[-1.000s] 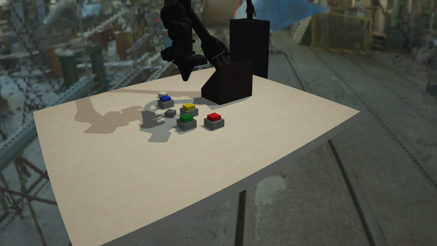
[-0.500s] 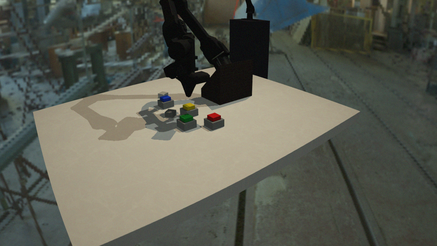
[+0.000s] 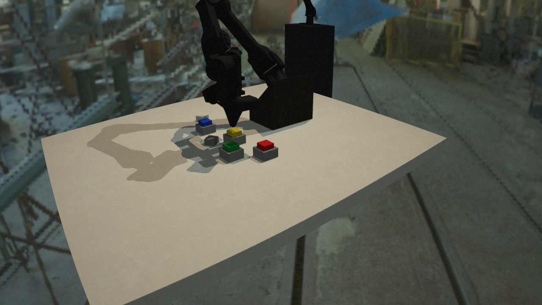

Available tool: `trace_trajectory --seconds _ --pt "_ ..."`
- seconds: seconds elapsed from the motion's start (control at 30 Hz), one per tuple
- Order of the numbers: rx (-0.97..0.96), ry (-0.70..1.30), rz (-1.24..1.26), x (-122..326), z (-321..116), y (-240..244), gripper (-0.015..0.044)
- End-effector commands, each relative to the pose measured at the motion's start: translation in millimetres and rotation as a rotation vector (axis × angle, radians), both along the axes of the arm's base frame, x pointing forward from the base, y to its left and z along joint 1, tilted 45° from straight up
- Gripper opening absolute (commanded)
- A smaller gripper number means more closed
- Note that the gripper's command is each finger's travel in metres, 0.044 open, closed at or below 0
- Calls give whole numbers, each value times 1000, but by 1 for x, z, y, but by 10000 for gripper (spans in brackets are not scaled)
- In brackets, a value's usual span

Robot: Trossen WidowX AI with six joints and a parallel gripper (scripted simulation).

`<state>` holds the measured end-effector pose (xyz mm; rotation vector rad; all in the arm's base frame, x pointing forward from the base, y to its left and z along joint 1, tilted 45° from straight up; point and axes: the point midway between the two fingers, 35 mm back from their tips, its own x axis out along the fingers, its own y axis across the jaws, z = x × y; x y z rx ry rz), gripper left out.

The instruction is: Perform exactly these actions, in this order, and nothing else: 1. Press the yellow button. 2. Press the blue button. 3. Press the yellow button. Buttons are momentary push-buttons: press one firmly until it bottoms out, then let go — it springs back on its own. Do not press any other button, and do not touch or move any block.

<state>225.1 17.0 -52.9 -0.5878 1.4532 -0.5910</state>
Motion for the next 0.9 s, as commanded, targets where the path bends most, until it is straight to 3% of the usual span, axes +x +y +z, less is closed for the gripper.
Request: trace_trajectory --seconds 0.0,0.87 --pt "-11 16 3 -4 -7 -8 20" --pt "-12 16 3 -4 -14 -15 20"
